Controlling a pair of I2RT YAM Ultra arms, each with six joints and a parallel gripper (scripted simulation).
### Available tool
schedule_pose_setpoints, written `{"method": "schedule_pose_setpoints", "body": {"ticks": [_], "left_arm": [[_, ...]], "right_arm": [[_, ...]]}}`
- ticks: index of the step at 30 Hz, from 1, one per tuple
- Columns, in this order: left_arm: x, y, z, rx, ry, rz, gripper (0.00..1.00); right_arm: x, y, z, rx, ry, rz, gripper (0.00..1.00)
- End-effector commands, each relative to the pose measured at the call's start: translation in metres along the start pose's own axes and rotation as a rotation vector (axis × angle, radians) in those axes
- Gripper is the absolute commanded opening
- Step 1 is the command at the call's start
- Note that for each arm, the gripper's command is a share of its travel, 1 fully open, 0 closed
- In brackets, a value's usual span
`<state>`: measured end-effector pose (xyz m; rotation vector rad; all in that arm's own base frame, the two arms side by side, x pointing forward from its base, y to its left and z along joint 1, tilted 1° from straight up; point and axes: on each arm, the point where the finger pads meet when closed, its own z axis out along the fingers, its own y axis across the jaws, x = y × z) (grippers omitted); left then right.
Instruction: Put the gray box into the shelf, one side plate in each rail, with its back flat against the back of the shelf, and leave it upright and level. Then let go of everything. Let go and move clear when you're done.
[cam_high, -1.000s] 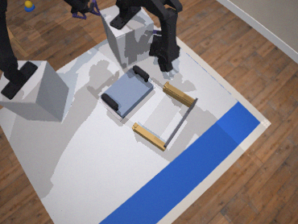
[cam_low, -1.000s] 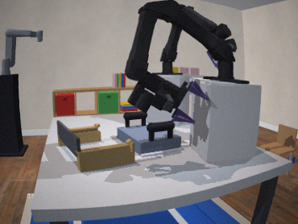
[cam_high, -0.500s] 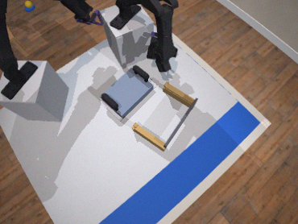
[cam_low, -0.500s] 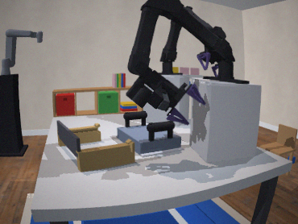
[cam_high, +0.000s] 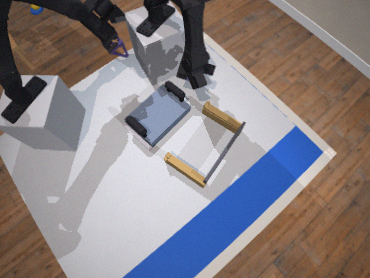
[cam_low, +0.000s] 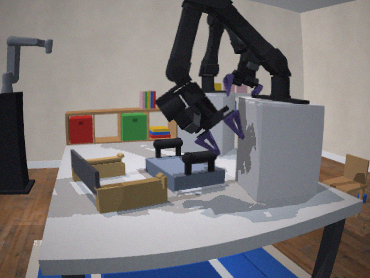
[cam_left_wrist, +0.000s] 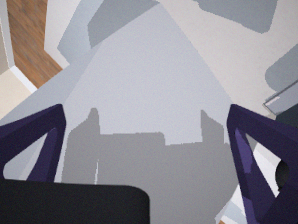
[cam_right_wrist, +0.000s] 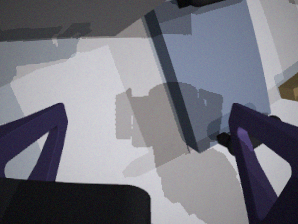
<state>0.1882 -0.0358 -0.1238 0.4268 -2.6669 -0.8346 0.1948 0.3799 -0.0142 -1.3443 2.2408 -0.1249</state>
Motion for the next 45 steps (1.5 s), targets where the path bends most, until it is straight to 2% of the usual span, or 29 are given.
{"method": "schedule_pose_setpoints", "body": {"ticks": [1,7,11,14,17,28,31,40,41,42,43,45], "left_arm": [[-0.002,-0.027,-0.01,0.152,-0.089,0.062,1.0],[0.004,-0.046,-0.021,0.264,-0.162,0.149,1.0],[0.009,-0.052,-0.026,0.303,-0.192,0.187,1.0],[0.005,-0.053,-0.025,0.303,-0.194,0.178,1.0],[0.012,-0.057,-0.03,0.329,-0.216,0.214,1.0],[0.017,-0.075,-0.046,0.434,-0.289,0.302,1.0],[0.015,-0.077,-0.047,0.442,-0.295,0.299,1.0],[0.035,-0.108,-0.082,0.646,-0.455,0.496,1.0],[0.032,-0.103,-0.073,0.625,-0.439,0.48,1.0],[0.03,-0.094,-0.06,0.571,-0.397,0.441,1.0],[0.031,-0.092,-0.06,0.556,-0.384,0.429,1.0],[0.033,-0.094,-0.062,0.556,-0.399,0.44,1.0]], "right_arm": [[-0.003,-0.032,0.003,0.074,-0.067,0.269,1.0],[0.025,-0.061,0.016,0.152,-0.071,0.529,1.0],[0.041,-0.075,0.021,0.194,-0.063,0.627,1.0],[0.039,-0.075,0.022,0.196,-0.07,0.643,1.0],[0.06,-0.083,0.028,0.226,-0.039,0.683,1.0],[0.087,-0.108,0.031,0.296,-0.053,0.889,1.0],[0.083,-0.106,0.032,0.292,-0.064,0.907,1.0],[0.144,-0.148,0.033,0.441,-0.13,1.301,1.0],[0.135,-0.148,0.055,0.424,-0.156,1.343,1.0],[0.111,-0.152,0.074,0.366,-0.178,1.27,1.0],[0.113,-0.153,0.081,0.358,-0.154,1.18,1.0],[0.118,-0.162,0.1,0.364,-0.153,1.165,1.0]]}}
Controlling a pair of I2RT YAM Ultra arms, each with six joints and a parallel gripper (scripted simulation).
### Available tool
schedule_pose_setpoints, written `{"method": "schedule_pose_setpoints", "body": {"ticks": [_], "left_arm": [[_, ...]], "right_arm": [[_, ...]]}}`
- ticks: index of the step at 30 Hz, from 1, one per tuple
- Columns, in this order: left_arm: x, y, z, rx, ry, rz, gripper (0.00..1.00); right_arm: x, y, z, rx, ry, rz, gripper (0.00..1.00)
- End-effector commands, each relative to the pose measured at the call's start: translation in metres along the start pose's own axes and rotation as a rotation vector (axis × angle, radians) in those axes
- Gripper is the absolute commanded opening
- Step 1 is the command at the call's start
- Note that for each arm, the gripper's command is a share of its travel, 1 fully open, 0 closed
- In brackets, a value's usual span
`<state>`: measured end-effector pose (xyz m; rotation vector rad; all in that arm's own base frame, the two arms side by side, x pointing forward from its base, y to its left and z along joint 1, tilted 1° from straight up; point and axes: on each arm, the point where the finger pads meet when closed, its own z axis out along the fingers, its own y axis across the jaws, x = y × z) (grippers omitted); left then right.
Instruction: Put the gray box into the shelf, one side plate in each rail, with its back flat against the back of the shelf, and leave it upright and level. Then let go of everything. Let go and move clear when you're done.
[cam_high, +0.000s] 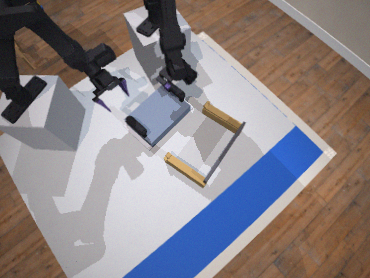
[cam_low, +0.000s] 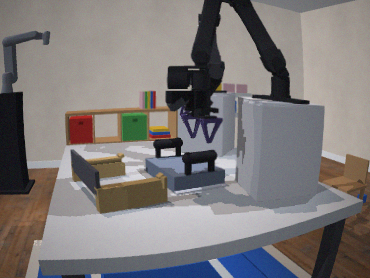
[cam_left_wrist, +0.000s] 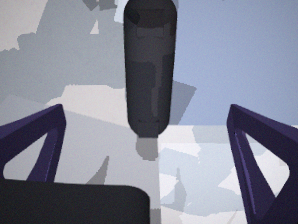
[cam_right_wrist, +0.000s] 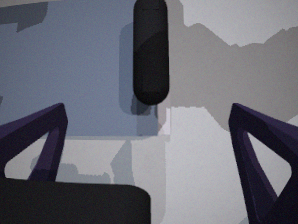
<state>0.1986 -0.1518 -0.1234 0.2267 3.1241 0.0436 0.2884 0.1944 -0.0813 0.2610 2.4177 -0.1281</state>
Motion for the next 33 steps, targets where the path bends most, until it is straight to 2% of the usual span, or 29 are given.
{"method": "schedule_pose_setpoints", "body": {"ticks": [1,4,8,11,12,13,15,19,22,33], "left_arm": [[-0.001,0.0,0.0,0.004,-0.022,0.008,1.0],[-0.011,-0.012,-0.003,0.028,-0.038,0.021,1.0],[-0.011,-0.005,0.002,0.01,-0.023,0.002,1.0],[-0.01,-0.006,-0.004,0.015,-0.031,0.008,1.0],[-0.012,-0.007,-0.006,0.019,-0.038,0.007,1.0],[-0.005,-0.001,0.013,0.009,-0.016,0.003,1.0],[-0.007,-0.001,0.016,0.014,-0.023,-0.003,1.0],[0.0,-0.001,0.018,0.0,0.001,0.01,1.0],[-0.023,-0.012,0.026,0.039,-0.059,0.0,1.0],[-0.016,-0.013,0.058,0.032,-0.045,0.014,1.0]], "right_arm": [[-0.019,0.031,0.029,-0.105,-0.066,0.015,1.0],[-0.018,0.03,0.045,-0.105,-0.068,0.014,1.0],[-0.014,0.019,0.068,-0.073,-0.058,0.015,1.0],[-0.015,0.019,0.066,-0.066,-0.06,0.023,1.0],[-0.009,0.006,0.07,-0.021,-0.041,0.02,1.0],[-0.013,0.011,0.069,-0.033,-0.051,0.027,1.0],[-0.008,0.009,0.081,-0.035,-0.036,0.02,1.0],[-0.005,0.003,0.081,-0.015,-0.031,0.017,1.0],[-0.006,0.006,0.092,-0.032,-0.031,0.013,1.0],[-0.006,0.006,0.122,-0.029,-0.03,0.012,1.0]]}}
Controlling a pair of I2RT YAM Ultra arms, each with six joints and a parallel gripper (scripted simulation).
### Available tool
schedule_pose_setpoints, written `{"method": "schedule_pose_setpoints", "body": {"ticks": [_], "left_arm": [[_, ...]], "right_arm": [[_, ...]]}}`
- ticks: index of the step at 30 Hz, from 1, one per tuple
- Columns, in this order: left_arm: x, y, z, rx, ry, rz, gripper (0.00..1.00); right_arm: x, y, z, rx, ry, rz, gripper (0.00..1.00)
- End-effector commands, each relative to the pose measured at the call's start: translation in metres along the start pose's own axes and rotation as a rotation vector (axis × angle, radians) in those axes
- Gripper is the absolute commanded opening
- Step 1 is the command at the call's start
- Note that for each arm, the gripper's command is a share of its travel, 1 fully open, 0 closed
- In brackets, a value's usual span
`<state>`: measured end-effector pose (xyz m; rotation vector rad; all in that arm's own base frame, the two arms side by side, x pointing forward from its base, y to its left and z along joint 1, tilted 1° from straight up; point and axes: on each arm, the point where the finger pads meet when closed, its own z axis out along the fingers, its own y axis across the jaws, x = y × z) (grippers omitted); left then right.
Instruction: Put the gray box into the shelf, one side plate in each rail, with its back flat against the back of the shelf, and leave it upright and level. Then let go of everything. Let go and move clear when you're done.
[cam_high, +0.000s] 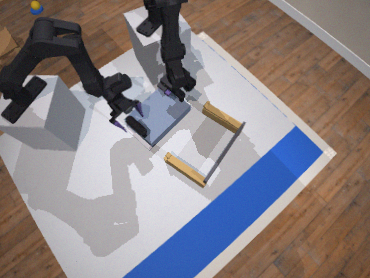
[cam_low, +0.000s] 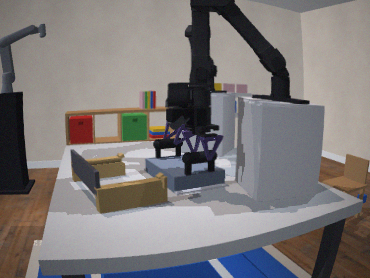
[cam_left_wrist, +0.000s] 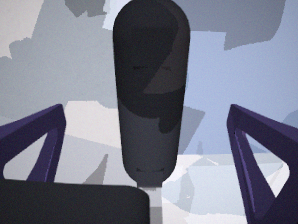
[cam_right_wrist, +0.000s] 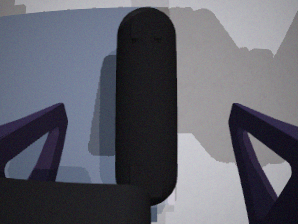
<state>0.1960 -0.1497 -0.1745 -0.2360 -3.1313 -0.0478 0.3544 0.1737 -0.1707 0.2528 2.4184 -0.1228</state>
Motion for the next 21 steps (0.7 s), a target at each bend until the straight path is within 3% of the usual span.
{"method": "schedule_pose_setpoints", "body": {"ticks": [1,8,11,12,21], "left_arm": [[-0.014,-0.009,0.007,0.018,-0.034,0.007,1.0],[-0.021,-0.01,0.008,0.026,-0.047,-0.004,1.0],[-0.022,-0.009,0.003,0.035,-0.062,-0.009,1.0],[-0.023,-0.01,0.003,0.035,-0.063,-0.008,0.15],[-0.02,-0.015,0.003,0.042,-0.06,0.011,0.15]], "right_arm": [[-0.013,0.006,0.008,-0.005,-0.033,0.021,1.0],[-0.011,0.007,0.024,-0.017,-0.028,0.017,1.0],[-0.023,0.02,0.01,-0.039,-0.053,0.022,1.0],[-0.025,0.024,0.009,-0.051,-0.062,0.027,1.0],[-0.016,0.008,0.017,-0.01,-0.033,0.018,1.0]]}}
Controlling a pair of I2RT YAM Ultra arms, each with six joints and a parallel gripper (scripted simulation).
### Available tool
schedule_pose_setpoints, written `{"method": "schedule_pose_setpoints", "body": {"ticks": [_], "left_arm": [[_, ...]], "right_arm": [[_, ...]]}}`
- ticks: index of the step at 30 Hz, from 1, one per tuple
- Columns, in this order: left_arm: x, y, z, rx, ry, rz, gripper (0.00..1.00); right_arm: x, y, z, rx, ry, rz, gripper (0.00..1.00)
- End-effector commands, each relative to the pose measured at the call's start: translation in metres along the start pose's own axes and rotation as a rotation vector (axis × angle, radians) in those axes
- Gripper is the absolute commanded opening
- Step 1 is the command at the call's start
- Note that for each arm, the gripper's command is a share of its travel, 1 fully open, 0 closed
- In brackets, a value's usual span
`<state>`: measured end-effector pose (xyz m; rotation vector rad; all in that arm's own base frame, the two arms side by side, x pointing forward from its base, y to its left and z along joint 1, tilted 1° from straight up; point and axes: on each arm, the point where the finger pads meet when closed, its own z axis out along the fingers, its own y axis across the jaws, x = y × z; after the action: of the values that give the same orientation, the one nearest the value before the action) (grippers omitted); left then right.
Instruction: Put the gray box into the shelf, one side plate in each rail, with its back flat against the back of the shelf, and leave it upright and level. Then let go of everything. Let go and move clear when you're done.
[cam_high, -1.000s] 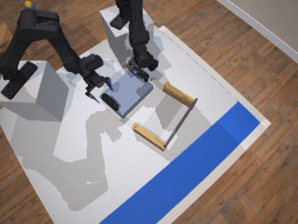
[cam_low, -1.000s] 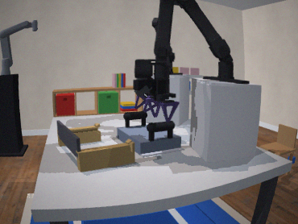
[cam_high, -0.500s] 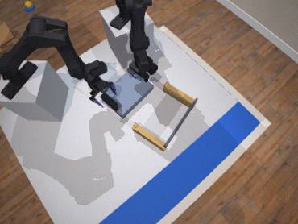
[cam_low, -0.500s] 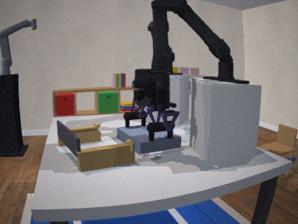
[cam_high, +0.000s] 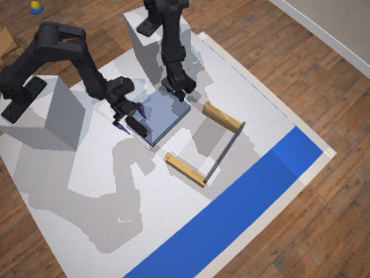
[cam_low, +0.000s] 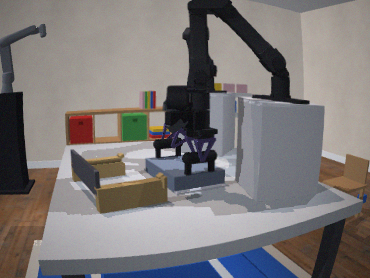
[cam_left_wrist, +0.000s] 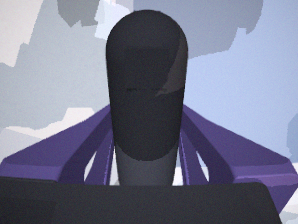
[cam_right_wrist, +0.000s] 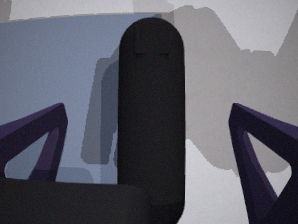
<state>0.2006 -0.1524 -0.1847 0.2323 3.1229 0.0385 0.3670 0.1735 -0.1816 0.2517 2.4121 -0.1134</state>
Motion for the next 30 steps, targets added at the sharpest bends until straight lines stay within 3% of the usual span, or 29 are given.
{"method": "schedule_pose_setpoints", "body": {"ticks": [1,7,8,30], "left_arm": [[-0.015,-0.014,-0.007,0.037,-0.049,0.018,0.15],[-0.015,-0.014,-0.007,0.037,-0.049,0.018,0.15],[-0.015,-0.014,-0.007,0.037,-0.049,0.018,0.15],[-0.006,-0.009,-0.011,0.021,-0.021,0.016,0.15]], "right_arm": [[-0.014,0.005,0.001,-0.002,-0.027,0.018,1.0],[-0.014,0.005,0.001,-0.002,-0.027,0.018,1.0],[-0.014,0.005,0.001,-0.002,-0.027,0.018,0.15],[-0.018,0.008,-0.006,-0.018,-0.039,0.026,0.15]]}}
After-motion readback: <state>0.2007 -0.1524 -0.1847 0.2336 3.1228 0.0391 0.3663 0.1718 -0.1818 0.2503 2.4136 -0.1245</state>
